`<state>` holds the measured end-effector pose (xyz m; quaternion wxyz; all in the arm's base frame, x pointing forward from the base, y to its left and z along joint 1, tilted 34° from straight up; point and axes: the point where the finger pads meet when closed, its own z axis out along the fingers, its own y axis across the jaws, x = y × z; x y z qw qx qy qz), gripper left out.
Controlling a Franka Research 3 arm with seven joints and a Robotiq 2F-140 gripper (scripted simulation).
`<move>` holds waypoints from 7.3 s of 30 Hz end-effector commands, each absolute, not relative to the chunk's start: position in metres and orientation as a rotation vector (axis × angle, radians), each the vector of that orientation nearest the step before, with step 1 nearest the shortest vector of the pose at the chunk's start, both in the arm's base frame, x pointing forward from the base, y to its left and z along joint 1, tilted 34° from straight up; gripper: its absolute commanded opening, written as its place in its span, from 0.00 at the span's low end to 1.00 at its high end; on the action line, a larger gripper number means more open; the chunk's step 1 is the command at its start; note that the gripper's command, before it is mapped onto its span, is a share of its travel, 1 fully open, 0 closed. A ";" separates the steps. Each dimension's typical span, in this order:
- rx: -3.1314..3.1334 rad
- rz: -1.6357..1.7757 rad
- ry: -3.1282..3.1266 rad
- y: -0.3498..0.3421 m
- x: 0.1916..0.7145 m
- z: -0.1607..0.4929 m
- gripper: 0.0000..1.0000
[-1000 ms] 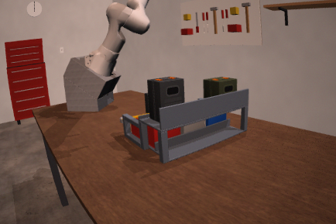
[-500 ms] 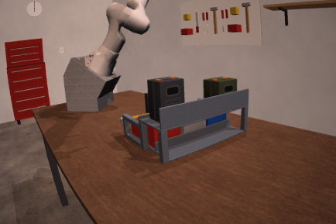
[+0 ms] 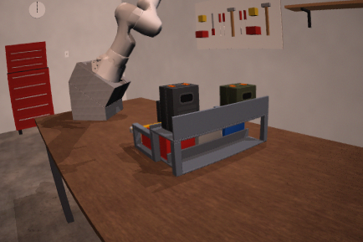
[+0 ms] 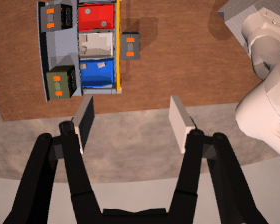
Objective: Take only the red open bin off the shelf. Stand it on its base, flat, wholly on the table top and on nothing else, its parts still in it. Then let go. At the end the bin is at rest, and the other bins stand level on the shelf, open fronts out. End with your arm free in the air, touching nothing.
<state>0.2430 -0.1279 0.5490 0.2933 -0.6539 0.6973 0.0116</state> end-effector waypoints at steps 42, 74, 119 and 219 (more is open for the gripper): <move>-1.741 0.029 1.854 -0.087 0.282 0.466 0.57; -1.741 0.034 1.857 -0.055 0.311 0.398 0.57; -1.741 0.029 1.854 -0.007 0.358 0.302 0.57; -1.741 0.029 1.854 0.021 0.391 0.243 0.57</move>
